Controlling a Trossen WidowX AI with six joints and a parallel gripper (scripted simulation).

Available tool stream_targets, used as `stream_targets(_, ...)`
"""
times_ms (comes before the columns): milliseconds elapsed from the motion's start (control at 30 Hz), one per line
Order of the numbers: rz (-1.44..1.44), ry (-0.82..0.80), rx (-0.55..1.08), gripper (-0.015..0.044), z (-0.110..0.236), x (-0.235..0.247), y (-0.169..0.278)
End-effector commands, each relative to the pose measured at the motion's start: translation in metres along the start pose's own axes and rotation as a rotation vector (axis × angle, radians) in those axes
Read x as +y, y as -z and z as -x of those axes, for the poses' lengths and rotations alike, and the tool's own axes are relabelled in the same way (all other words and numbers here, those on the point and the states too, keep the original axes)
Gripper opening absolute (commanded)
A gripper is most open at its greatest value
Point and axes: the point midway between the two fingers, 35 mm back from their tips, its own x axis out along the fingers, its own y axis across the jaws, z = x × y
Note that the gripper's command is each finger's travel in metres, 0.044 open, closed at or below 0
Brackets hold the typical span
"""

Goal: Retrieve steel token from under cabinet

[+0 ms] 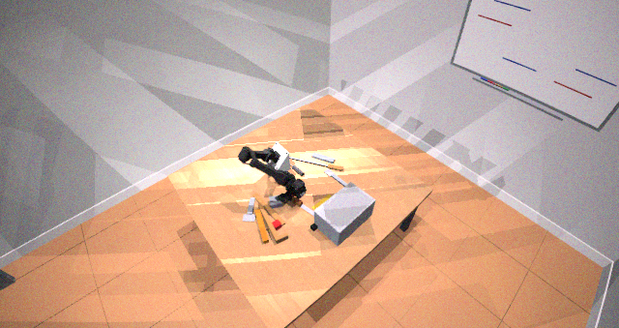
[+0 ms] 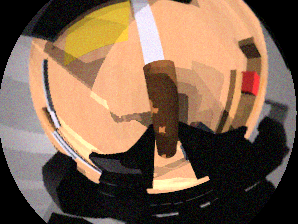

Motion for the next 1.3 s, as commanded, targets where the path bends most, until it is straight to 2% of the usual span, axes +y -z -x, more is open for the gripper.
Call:
stream_targets(0, -0.003, 0.003, 0.001, 0.0000, 0.000, -0.001, -0.006)
stream_targets(1267, -0.005, 0.003, -0.001, 0.0000, 0.001, -0.003, -0.046)
